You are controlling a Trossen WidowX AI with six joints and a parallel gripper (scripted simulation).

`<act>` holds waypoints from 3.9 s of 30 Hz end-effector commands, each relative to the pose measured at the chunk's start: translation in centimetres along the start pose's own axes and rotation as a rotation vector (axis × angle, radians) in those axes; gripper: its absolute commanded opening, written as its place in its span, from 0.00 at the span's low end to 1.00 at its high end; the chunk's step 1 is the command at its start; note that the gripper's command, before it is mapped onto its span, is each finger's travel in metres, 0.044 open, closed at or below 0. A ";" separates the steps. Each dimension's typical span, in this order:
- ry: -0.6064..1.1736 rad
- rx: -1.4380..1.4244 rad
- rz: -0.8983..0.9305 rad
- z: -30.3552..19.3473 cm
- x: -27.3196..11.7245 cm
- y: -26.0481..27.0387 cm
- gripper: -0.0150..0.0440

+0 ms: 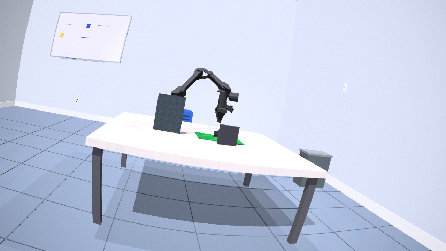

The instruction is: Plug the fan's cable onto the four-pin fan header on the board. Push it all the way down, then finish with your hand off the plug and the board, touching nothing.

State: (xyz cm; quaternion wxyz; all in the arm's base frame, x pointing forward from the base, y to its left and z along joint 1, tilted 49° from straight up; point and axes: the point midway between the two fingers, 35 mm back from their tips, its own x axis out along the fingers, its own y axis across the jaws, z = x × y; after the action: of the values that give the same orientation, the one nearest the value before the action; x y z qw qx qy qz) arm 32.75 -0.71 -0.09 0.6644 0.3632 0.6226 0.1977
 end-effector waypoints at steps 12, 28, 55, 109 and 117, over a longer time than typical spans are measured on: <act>-0.015 -1.593 0.027 -0.8 3.0 0.3 1.00; -0.035 -2.599 0.022 -1.0 3.8 0.4 1.00; -0.039 -2.856 0.018 -0.9 5.4 0.4 1.00; -0.039 -2.834 0.019 -0.8 3.8 0.1 0.25; -0.031 -2.569 0.020 0.0 3.8 -1.7 0.25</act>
State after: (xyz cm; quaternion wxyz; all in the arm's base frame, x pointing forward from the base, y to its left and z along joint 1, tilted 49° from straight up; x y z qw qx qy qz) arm 32.68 1.63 -3.54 0.5175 -0.5494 -0.0568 0.6535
